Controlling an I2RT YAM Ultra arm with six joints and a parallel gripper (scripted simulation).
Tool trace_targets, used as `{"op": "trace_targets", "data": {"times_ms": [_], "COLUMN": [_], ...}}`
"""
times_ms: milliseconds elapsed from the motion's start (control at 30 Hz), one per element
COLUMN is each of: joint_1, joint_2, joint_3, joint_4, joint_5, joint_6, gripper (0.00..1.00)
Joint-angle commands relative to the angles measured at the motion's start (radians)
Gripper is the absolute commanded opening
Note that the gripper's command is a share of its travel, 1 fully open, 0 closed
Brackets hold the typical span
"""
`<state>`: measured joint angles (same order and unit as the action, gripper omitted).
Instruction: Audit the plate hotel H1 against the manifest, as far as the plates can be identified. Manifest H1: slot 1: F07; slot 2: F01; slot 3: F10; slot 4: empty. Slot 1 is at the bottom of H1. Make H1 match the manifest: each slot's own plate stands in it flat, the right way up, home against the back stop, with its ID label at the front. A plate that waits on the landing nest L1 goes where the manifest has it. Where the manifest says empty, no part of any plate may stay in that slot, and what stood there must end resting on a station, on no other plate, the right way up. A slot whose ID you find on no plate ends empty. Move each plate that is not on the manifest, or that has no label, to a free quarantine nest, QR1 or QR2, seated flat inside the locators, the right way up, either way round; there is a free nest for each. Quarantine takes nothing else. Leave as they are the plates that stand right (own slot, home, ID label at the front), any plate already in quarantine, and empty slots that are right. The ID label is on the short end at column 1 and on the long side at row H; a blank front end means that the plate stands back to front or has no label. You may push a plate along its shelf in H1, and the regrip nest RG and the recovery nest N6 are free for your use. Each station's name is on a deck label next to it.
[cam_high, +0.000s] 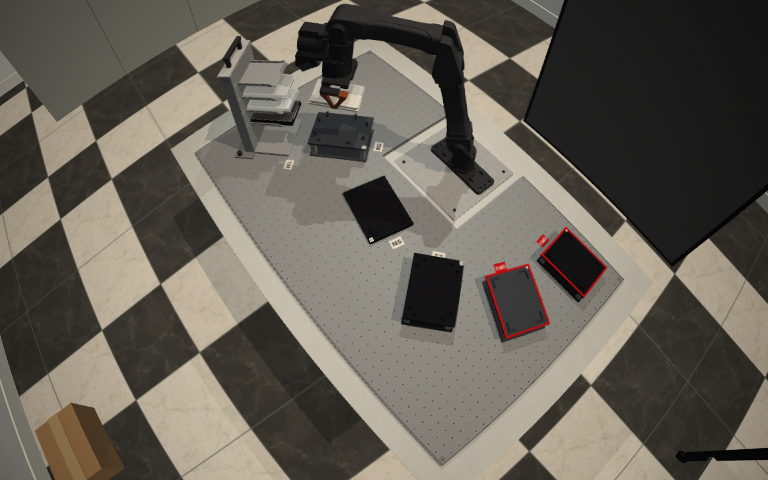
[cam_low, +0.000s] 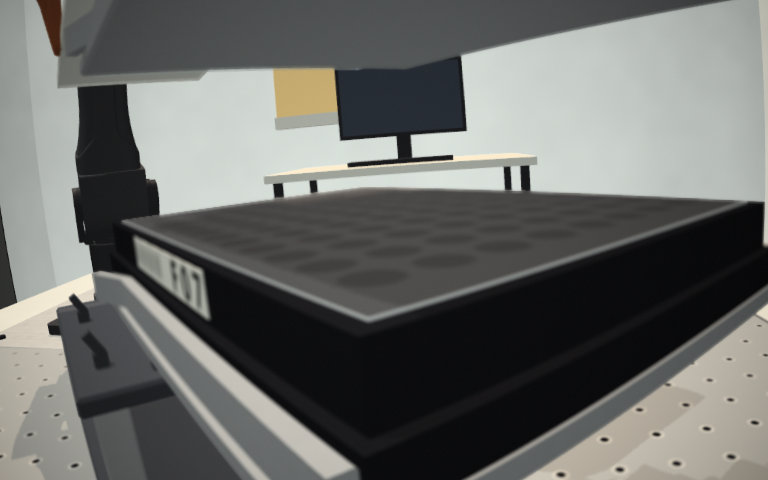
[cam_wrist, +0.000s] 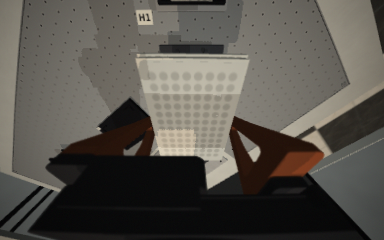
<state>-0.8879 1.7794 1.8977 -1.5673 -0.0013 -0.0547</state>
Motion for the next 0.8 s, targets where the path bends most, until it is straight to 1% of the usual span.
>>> {"op": "trace_targets", "data": {"times_ms": [0,267,767], "joint_1": [0.001,0.001,0.001], "joint_2": [-0.049,-0.073,-0.072], "joint_3": [0.044,0.069,0.071], "joint_4": [-0.004,-0.004,-0.004], "joint_5": [0.000,0.000,0.000], "joint_6": [0.002,0.002,0.002], "gripper": [0.86,0.86,0.86]}}
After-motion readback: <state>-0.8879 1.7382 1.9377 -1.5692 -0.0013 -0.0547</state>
